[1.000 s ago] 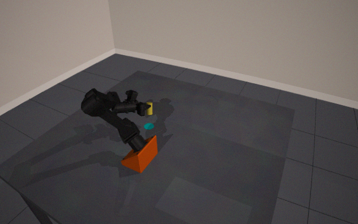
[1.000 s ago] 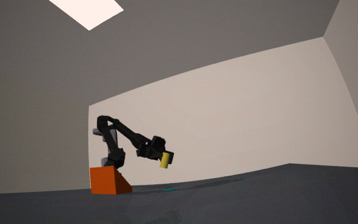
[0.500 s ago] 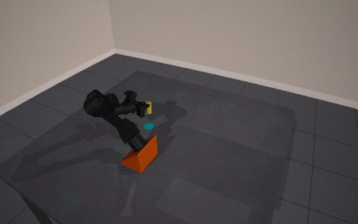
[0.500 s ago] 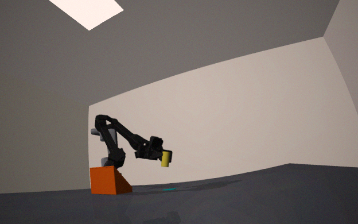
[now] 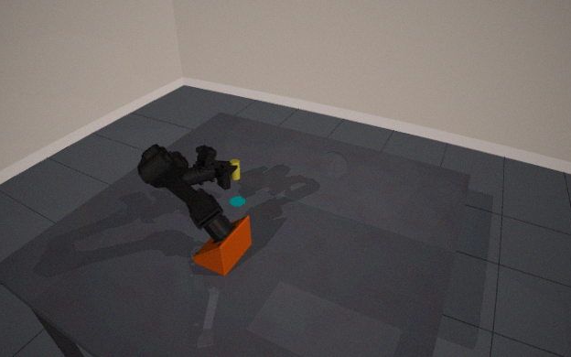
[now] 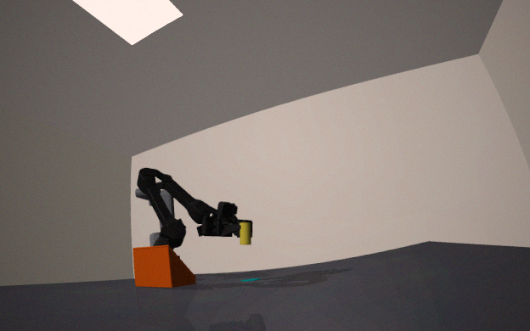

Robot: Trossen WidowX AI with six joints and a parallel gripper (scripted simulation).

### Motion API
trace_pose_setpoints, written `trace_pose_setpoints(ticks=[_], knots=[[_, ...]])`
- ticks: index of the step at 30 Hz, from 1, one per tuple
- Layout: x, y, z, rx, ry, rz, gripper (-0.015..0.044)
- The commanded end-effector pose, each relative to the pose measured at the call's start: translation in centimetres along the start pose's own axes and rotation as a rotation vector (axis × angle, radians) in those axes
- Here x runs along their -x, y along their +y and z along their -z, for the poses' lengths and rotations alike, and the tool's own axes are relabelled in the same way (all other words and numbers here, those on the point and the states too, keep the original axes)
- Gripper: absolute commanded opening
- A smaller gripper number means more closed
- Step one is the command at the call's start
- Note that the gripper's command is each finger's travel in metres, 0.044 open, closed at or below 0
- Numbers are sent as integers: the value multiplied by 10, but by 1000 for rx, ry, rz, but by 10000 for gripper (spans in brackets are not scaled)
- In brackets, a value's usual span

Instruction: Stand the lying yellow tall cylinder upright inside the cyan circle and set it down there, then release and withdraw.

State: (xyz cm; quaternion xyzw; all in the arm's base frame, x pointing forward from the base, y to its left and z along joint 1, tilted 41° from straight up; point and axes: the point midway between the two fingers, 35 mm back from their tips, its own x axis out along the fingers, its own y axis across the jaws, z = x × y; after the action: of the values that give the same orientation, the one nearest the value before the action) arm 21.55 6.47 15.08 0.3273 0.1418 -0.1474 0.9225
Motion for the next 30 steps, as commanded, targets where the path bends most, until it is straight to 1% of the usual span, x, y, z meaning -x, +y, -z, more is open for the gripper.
trace_pose_setpoints(ticks=[1,24,30], knots=[[2,-1,-1,-26,-19,-10,105],[4,-1,-2,-59,-40,-25,105],[1,1,8,-61,-35,-20,105]])
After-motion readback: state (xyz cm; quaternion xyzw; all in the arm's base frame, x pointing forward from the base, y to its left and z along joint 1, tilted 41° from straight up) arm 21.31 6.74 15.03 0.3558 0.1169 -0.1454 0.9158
